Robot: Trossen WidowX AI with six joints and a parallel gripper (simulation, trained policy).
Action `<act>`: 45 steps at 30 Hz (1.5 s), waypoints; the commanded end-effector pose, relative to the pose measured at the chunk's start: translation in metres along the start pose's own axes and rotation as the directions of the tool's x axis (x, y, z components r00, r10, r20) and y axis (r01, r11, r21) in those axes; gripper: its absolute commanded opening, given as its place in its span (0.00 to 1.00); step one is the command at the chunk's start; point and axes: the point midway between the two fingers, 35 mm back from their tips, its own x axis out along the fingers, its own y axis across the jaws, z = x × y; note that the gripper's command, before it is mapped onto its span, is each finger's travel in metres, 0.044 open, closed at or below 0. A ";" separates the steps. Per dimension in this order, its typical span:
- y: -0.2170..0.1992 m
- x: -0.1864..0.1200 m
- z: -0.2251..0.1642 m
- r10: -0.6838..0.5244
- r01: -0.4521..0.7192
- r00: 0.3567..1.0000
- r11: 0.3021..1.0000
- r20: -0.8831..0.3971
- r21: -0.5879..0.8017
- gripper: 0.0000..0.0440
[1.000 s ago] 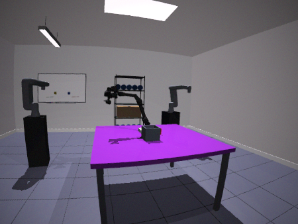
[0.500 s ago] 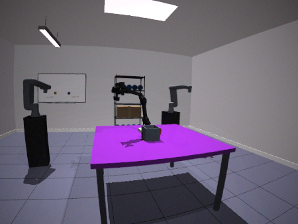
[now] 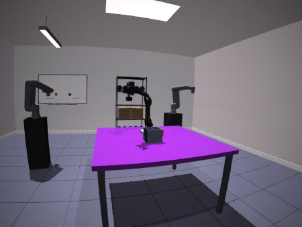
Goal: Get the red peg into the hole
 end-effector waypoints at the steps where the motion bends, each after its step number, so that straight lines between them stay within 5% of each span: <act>1: -0.001 0.003 -0.033 -0.015 0.017 0.999 0.999 -0.043 0.049 1.00; 24: -0.031 -0.016 -0.201 -0.153 0.241 0.932 0.939 -0.329 0.244 1.00; 45: -0.098 -0.080 -0.319 -0.383 0.564 0.735 0.804 -0.560 0.191 1.00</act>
